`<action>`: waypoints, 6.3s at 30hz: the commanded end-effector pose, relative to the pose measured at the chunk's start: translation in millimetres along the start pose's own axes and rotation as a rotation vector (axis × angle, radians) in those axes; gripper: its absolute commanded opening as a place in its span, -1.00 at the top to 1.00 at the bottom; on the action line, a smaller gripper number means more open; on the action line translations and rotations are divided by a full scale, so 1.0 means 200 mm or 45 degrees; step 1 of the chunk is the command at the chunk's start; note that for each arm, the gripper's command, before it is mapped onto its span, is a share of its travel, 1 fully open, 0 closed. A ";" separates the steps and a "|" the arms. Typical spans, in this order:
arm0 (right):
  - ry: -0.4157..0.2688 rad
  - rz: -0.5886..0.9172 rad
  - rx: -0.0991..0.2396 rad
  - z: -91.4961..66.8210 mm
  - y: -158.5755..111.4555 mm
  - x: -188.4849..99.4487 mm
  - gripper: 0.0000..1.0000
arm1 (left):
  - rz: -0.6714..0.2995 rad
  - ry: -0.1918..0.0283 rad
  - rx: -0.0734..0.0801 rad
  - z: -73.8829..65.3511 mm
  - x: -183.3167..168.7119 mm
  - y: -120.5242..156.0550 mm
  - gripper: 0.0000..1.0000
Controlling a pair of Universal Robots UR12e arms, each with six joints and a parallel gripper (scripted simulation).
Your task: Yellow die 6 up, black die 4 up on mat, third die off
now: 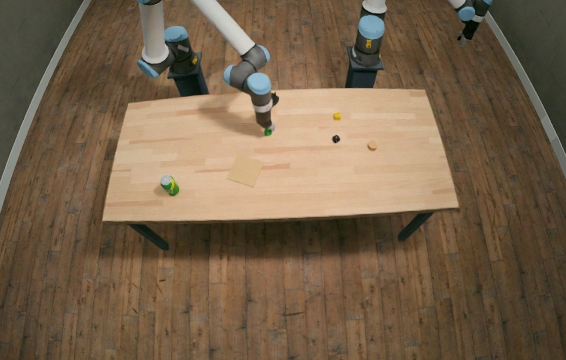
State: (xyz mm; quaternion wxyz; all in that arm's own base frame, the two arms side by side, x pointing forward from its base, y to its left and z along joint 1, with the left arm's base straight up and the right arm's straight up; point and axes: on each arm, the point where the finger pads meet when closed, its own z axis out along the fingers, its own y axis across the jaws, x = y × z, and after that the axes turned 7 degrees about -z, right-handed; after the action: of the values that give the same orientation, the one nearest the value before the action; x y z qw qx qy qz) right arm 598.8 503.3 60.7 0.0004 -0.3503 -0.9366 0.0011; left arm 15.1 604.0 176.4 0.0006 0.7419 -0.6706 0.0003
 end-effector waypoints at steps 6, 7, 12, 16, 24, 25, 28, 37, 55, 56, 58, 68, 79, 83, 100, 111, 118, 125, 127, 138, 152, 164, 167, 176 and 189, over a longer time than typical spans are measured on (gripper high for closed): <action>0.000 0.000 -0.003 0.01 0.01 0.00 -1.00 | 0.001 -0.002 0.001 0.00 0.00 0.01 -1.00; 0.000 0.000 -0.003 0.01 0.01 0.00 -1.00 | 0.001 -0.002 0.001 0.00 0.00 0.01 -1.00; 0.000 0.000 -0.003 0.01 0.01 0.00 -1.00 | 0.001 -0.002 0.001 0.00 0.00 0.01 -1.00; 0.000 0.000 -0.003 0.01 0.01 0.00 -1.00 | 0.001 -0.002 0.001 0.00 0.00 0.01 -1.00; 0.000 0.000 -0.003 0.01 0.01 0.00 -1.00 | 0.001 -0.002 0.001 0.00 0.00 0.01 -1.00; 0.000 0.000 -0.003 0.01 0.01 0.00 -1.00 | 0.001 -0.002 0.001 0.00 0.00 0.01 -1.00; 0.000 0.000 -0.003 0.01 0.01 0.00 -1.00 | 0.001 -0.002 0.001 0.00 0.00 0.01 -1.00; 0.000 0.000 -0.003 0.01 0.01 0.00 -1.00 | 0.001 -0.002 0.001 0.00 0.00 0.01 -1.00; 0.000 0.000 -0.003 0.01 0.06 0.03 -1.00 | 0.001 -0.002 0.001 0.00 0.00 0.01 -1.00; 0.000 0.000 -0.003 0.01 0.07 0.03 -1.00 | 0.001 -0.002 0.001 0.00 0.00 0.01 -1.00; 0.000 0.000 -0.003 0.01 0.10 0.05 -1.00 | 0.001 -0.002 0.001 0.00 0.00 0.01 -1.00; 0.000 0.000 -0.003 0.01 0.31 0.17 -1.00 | 0.001 -0.002 0.001 0.00 0.00 0.01 -1.00; 0.000 0.000 -0.003 0.00 0.59 0.32 -1.00 | 0.001 -0.002 0.001 0.00 0.00 0.01 -1.00; 0.000 0.000 -0.003 0.00 0.73 0.39 -1.00 | 0.001 -0.002 0.001 0.00 0.00 0.01 -1.00; 0.000 0.000 -0.003 0.00 1.18 0.64 -1.00 | 0.001 -0.002 0.001 0.00 0.00 0.01 -1.00; 0.000 0.000 -0.003 0.00 1.37 0.74 -1.00 | 0.001 -0.002 0.001 0.00 0.00 0.01 -1.00; 0.000 0.000 -0.003 0.00 1.46 0.79 -1.00 | 0.001 -0.002 0.001 0.00 0.00 0.01 -1.00; 0.000 0.000 -0.003 0.00 1.49 0.81 -1.00 | 0.001 -0.002 0.001 0.00 0.00 0.01 -1.00; 0.000 0.000 -0.003 0.00 1.50 0.81 -1.00 | 0.001 -0.002 0.001 0.00 0.00 0.01 -1.00; 0.000 0.000 -0.003 0.00 1.51 0.82 -1.00 | 0.001 -0.002 0.001 0.00 0.00 0.01 -1.00; 0.000 0.000 -0.003 0.00 1.51 0.82 -1.00 | 0.001 -0.002 0.001 0.00 0.00 0.01 -1.00; 0.000 0.000 -0.003 0.00 1.51 0.82 -1.00 | 0.001 -0.002 0.001 0.00 0.00 0.01 -1.00; 0.000 0.000 -0.003 0.00 1.51 0.82 -1.00 | 0.001 -0.002 0.001 0.00 0.00 0.01 -1.00; 0.000 0.000 -0.003 0.00 1.51 0.82 -1.00 | 0.001 -0.002 0.001 0.00 0.00 0.01 -1.00; 0.000 0.000 -0.003 0.00 1.34 1.12 -1.00 | 0.001 -0.002 0.001 0.00 0.00 0.01 -1.00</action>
State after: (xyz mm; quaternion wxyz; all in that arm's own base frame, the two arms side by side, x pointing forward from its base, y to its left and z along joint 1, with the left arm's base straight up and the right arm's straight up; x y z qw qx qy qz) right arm 620.6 849.0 57.8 0.0002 -0.3503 -0.9367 0.0013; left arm 13.1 603.3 176.3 0.0006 0.7416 -0.6708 0.0004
